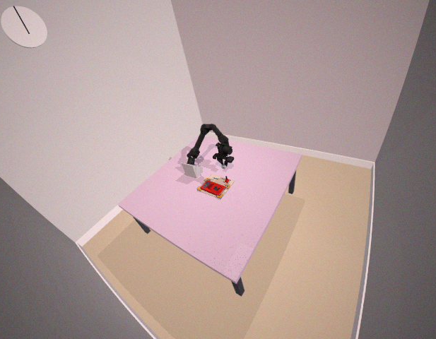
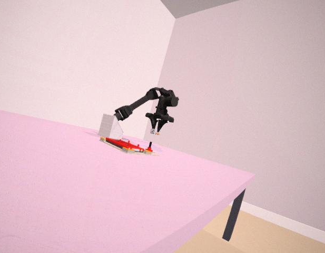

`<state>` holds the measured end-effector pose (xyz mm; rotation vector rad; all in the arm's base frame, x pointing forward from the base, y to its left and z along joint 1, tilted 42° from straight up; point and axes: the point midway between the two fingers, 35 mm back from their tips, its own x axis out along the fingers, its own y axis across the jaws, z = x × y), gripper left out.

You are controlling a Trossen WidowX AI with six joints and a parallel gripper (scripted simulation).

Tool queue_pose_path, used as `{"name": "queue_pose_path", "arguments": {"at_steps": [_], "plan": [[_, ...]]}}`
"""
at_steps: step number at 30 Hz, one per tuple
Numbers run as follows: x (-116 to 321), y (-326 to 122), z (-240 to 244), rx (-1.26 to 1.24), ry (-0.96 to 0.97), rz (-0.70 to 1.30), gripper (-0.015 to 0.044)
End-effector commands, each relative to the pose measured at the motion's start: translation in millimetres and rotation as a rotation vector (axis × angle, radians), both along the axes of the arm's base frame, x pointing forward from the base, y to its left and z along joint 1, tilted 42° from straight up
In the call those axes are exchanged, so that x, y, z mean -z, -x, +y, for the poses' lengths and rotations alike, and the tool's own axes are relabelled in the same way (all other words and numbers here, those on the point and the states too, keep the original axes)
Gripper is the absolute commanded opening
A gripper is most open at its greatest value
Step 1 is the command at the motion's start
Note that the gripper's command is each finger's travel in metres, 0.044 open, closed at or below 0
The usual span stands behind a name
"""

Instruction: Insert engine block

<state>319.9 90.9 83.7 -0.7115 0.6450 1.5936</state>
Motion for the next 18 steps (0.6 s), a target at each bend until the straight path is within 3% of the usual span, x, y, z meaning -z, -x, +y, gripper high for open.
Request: {"name": "queue_pose_path", "arguments": {"at_steps": [1,18], "plan": [[10.3,-7.1,-7.4,0.085,0.016,0.065,0.0],[53.8,-20.8,-35.3,0.431,0.06,0.36,0.0]]}}
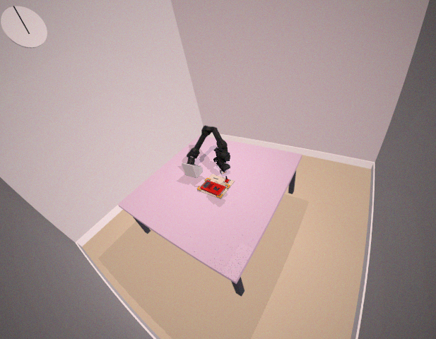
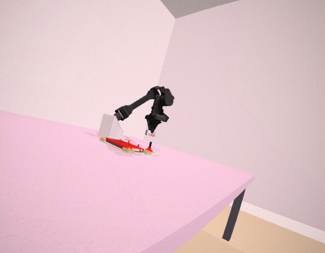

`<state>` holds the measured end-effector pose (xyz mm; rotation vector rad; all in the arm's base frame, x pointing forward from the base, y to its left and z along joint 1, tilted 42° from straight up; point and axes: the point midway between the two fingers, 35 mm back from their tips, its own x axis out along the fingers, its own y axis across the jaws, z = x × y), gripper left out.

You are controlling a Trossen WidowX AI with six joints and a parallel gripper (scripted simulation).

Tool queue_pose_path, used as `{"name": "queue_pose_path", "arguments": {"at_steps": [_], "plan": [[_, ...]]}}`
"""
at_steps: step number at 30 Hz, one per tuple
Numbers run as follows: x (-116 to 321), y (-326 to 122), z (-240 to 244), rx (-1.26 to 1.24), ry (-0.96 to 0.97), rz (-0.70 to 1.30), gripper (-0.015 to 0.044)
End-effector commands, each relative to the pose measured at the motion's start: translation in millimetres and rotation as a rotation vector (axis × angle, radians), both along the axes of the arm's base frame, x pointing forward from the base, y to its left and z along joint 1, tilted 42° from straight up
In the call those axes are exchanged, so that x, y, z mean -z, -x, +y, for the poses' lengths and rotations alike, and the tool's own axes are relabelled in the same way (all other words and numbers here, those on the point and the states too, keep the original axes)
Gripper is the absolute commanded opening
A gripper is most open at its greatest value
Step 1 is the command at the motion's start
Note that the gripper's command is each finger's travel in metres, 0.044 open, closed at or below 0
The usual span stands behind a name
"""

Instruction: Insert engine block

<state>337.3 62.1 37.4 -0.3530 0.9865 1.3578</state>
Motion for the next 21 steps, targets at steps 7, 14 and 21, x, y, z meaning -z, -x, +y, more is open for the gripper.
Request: {"name": "queue_pose_path", "arguments": {"at_steps": [7,14,21], "plan": [[25.7,-6.9,-17.9,0.201,0.028,0.166,0.0],[45.2,-9.9,-29.0,0.337,0.045,0.282,0.0],[64.6,-11.7,-40.5,0.464,0.061,0.391,0.0]]}}
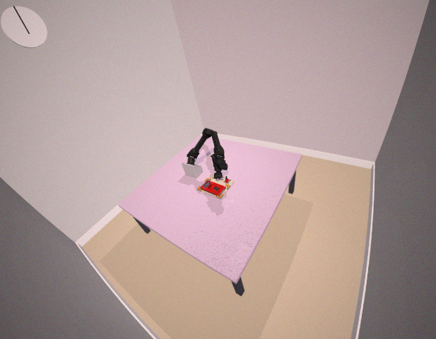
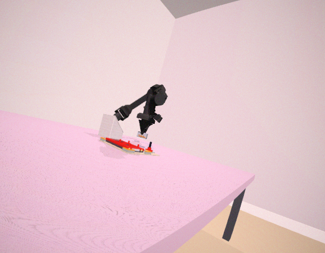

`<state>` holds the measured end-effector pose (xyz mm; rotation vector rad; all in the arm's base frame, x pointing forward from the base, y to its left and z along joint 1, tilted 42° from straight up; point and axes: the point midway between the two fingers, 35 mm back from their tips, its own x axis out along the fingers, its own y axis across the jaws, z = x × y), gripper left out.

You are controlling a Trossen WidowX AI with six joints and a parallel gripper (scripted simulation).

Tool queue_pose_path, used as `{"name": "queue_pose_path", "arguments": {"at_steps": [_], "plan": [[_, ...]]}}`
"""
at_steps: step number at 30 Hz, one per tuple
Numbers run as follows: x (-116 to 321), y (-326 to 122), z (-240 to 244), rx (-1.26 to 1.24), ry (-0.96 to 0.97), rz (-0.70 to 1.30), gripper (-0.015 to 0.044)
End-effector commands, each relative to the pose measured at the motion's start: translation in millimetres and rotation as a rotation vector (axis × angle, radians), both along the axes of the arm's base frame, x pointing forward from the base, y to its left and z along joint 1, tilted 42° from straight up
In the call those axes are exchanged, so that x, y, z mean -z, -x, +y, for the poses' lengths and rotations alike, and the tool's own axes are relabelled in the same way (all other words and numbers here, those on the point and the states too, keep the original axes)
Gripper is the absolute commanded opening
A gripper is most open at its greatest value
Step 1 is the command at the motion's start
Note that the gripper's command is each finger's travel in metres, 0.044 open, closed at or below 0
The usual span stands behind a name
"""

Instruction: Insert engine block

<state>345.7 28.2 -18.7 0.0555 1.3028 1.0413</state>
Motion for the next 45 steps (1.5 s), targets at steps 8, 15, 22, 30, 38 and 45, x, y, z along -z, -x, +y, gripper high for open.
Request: {"name": "queue_pose_path", "arguments": {"at_steps": [8,15,22,30,38,45], "plan": [[31.4,-3.8,-19.4,0.206,0.03,0.171,0.0],[51.4,-3.0,-30.0,0.335,0.044,0.282,0.0],[68.0,-1.3,-38.6,0.44,0.056,0.374,0.0],[68.5,-1.5,-39.1,0.466,0.059,0.397,0.016],[68.6,-1.5,-39.1,0.455,0.058,0.387,0.016],[68.6,-0.8,-39.2,0.434,0.055,0.37,0.016]]}}
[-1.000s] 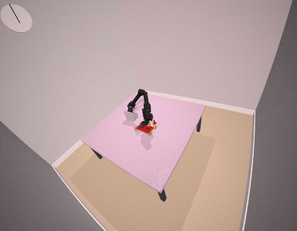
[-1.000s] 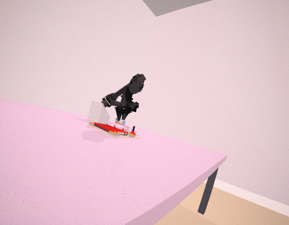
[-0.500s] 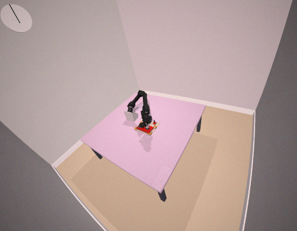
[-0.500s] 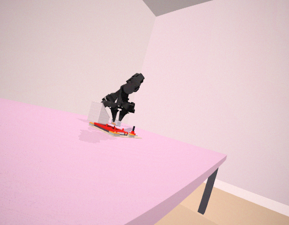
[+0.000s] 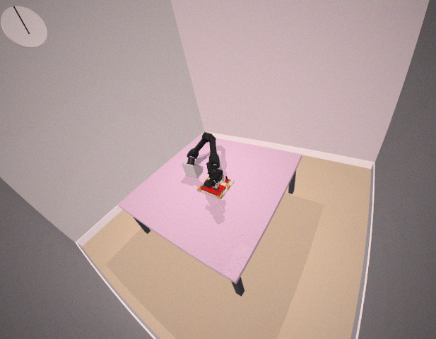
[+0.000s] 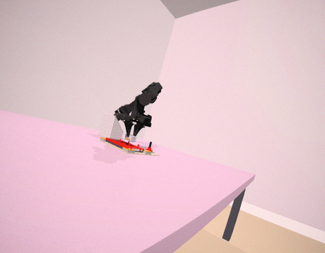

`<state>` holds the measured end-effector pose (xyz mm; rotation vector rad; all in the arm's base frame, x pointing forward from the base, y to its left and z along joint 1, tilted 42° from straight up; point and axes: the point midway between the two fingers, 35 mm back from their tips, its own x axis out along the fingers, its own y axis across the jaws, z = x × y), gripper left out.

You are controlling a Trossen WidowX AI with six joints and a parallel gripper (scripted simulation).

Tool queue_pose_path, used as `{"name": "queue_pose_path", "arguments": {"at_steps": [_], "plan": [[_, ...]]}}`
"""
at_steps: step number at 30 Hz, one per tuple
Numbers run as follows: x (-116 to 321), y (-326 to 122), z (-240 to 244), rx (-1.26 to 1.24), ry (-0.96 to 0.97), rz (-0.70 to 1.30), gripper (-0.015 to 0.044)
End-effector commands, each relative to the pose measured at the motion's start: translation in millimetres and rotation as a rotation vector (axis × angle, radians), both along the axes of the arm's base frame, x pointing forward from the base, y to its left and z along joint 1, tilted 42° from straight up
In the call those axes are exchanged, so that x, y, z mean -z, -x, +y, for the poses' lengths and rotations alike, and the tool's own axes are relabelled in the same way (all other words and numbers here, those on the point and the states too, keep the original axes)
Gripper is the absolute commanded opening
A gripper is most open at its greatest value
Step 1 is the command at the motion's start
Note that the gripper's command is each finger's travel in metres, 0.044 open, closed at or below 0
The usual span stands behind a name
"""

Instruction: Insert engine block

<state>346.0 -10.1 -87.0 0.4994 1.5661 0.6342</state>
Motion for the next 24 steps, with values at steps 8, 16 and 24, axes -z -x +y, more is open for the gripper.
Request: {"name": "queue_pose_path", "arguments": {"at_steps": [8,16,24], "plan": [[0.4,-0.6,-1.1,-0.004,0.005,-0.005,0.016],[0.7,-0.9,-1.9,0.011,0.007,0.008,0.016],[0.7,-0.8,-1.9,0.008,0.006,0.005,0.016]]}}
